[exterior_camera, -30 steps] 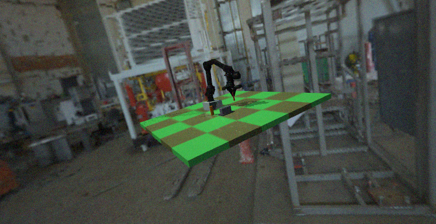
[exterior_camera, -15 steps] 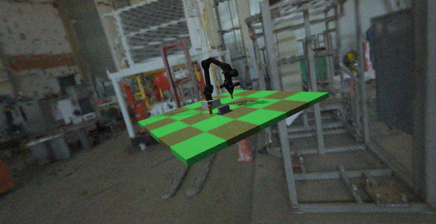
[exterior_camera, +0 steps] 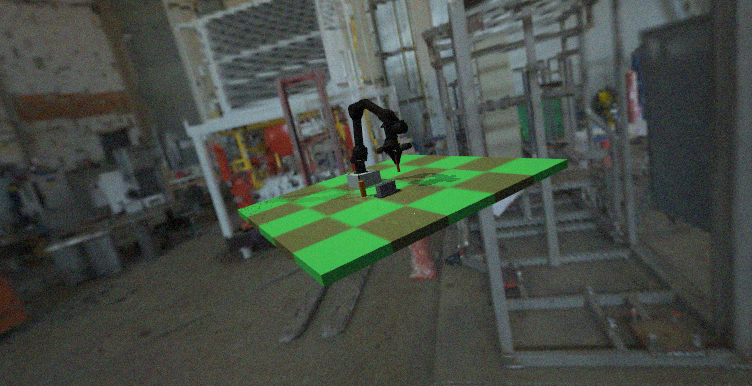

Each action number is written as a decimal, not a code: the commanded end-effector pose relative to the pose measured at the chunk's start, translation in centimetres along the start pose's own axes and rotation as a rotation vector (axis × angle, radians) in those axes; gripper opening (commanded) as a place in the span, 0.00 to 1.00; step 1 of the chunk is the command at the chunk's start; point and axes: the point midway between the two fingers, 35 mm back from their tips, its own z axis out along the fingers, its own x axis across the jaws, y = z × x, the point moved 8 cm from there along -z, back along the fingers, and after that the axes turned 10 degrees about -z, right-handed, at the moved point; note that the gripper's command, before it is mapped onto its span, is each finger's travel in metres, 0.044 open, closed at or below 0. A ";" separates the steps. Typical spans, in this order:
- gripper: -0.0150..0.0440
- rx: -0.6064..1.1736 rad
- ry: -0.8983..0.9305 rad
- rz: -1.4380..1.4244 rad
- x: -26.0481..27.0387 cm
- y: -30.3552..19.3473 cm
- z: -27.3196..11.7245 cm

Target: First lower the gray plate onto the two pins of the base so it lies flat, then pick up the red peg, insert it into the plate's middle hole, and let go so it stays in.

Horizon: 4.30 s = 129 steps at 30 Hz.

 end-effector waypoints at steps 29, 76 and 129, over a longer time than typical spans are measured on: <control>0.25 -0.003 -0.017 0.008 -1.7 9.5 0.1; 0.25 -0.002 -0.020 0.018 -3.5 13.7 0.0; 0.25 -0.004 -0.015 0.020 -3.4 13.6 -0.1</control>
